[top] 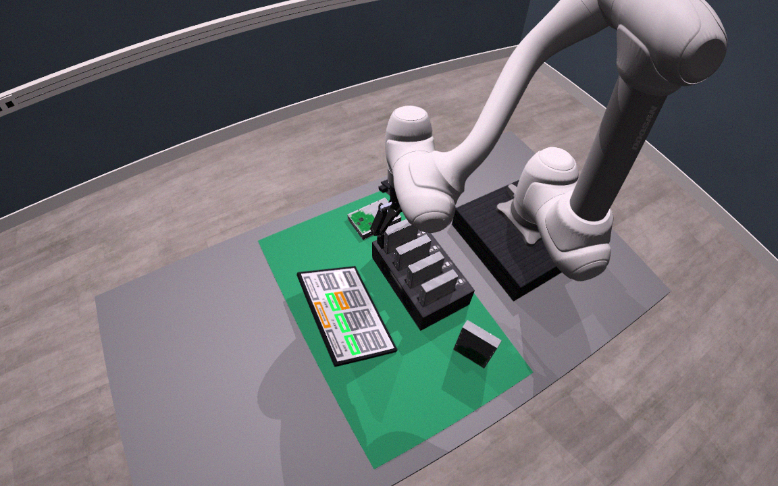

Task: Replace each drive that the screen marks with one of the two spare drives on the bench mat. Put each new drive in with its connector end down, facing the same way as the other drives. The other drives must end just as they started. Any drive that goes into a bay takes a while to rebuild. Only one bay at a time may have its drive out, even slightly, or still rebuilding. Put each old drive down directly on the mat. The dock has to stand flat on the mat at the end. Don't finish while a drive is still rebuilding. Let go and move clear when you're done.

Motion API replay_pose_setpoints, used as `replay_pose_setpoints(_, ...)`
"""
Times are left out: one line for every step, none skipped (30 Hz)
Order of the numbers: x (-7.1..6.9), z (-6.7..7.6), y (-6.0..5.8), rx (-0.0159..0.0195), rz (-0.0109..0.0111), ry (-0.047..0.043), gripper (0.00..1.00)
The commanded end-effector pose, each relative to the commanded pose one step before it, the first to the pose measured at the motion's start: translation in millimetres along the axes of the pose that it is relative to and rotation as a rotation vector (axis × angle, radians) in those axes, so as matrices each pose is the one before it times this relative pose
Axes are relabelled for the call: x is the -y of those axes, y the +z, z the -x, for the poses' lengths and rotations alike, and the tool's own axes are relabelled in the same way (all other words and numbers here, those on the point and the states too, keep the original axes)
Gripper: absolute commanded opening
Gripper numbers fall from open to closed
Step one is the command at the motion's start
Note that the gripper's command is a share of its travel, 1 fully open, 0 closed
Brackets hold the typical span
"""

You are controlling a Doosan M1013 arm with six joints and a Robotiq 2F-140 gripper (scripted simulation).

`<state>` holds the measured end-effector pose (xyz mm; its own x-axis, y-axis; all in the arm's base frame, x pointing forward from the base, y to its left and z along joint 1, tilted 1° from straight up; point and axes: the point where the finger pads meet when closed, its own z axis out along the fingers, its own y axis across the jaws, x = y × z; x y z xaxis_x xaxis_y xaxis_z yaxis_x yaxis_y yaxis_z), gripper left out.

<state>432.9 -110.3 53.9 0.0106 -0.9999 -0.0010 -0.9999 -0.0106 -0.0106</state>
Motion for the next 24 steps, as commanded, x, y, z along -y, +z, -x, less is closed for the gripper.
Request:
replay_pose_setpoints(0.60,-0.09,0.74,-0.00002,-0.00133,0.00018,0.89)
replay_pose_setpoints(0.00,0.00,0.86,0.00000,0.00000,0.00000,0.89)
replay_pose_setpoints(0.00,0.00,0.75,0.00000,0.00000,0.00000,0.89)
replay_pose_setpoints(0.00,0.00,0.64,0.00000,0.00000,0.00000,0.89)
replay_pose_setpoints(0.00,0.00,0.53,0.00000,0.00000,0.00000,0.89)
replay_pose_setpoints(0.00,0.00,0.43,0.00000,0.00000,0.00000,0.89)
replay_pose_setpoints(0.00,0.00,0.34,0.00000,0.00000,0.00000,0.89)
replay_pose_setpoints(0.00,0.00,0.25,0.00000,0.00000,0.00000,0.89)
replay_pose_setpoints(0.00,0.00,0.17,0.00000,0.00000,0.00000,0.89)
replay_pose_setpoints(0.00,0.00,0.11,0.00000,0.00000,0.00000,0.89)
replay_pose_setpoints(0.00,0.00,0.06,0.00000,0.00000,0.00000,0.89)
replay_pose_setpoints(0.00,0.00,0.02,0.00000,0.00000,0.00000,0.89)
replay_pose_setpoints(0.00,0.00,0.00,0.00000,0.00000,0.00000,0.89)
replay_pose_setpoints(0.00,0.00,0.00,0.00000,0.00000,0.00000,0.89)
replay_pose_setpoints(0.00,0.00,0.00,0.00000,0.00000,0.00000,0.89)
replay_pose_setpoints(0.00,0.00,0.00,0.00000,0.00000,0.00000,0.89)
replay_pose_setpoints(0.00,0.00,0.00,0.00000,0.00000,0.00000,0.89)
replay_pose_setpoints(0.00,0.00,0.00,0.00000,0.00000,0.00000,0.89)
replay_pose_setpoints(0.00,0.00,0.00,0.00000,0.00000,0.00000,0.89)
replay_pose_setpoints(0.00,0.00,0.00,0.00000,0.00000,0.00000,0.89)
replay_pose_setpoints(0.00,0.00,0.00,0.00000,0.00000,0.00000,0.89)
replay_pose_setpoints(0.00,0.00,0.00,0.00000,0.00000,0.00000,0.89)
replay_pose_setpoints(0.00,0.00,0.00,0.00000,0.00000,0.00000,0.89)
replay_pose_setpoints(0.00,0.00,0.00,0.00000,0.00000,0.00000,0.89)
